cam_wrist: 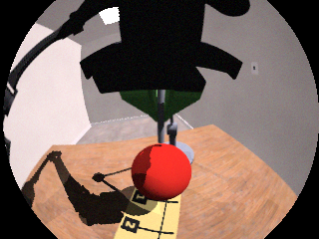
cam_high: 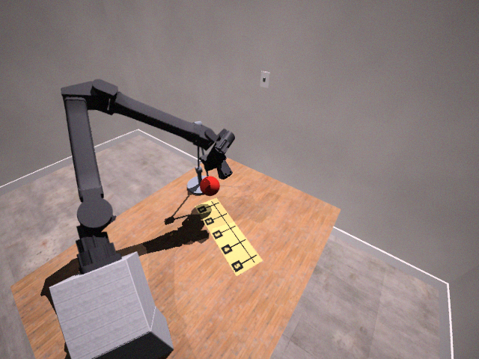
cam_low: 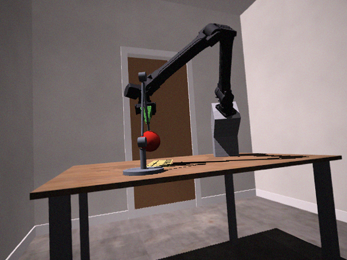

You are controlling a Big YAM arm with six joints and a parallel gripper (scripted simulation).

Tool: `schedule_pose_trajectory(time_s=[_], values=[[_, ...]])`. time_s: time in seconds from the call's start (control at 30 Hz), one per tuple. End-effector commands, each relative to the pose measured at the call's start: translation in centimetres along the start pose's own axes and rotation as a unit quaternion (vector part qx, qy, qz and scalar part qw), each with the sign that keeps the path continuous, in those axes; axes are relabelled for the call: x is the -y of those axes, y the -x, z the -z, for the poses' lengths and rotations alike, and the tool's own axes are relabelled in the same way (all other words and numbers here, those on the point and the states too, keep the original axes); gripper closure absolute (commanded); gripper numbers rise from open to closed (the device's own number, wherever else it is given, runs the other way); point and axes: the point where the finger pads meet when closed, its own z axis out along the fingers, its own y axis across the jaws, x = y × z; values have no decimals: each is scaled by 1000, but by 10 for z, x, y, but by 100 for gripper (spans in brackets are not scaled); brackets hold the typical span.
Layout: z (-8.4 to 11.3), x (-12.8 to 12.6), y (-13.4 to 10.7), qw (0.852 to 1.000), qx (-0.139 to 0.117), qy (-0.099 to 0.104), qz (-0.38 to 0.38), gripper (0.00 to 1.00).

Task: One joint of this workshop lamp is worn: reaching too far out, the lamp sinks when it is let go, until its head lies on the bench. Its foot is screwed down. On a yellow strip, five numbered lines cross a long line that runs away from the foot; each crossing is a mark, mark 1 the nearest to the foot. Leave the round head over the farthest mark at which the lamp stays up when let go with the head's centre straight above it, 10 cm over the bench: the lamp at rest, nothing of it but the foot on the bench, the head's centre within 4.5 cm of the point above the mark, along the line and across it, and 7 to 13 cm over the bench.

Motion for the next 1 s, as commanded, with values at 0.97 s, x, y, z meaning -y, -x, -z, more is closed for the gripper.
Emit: schedule_pose_trajectory(time_s=[0.97], values=[[-8,-9,66,995,-12,80,-52,100]])
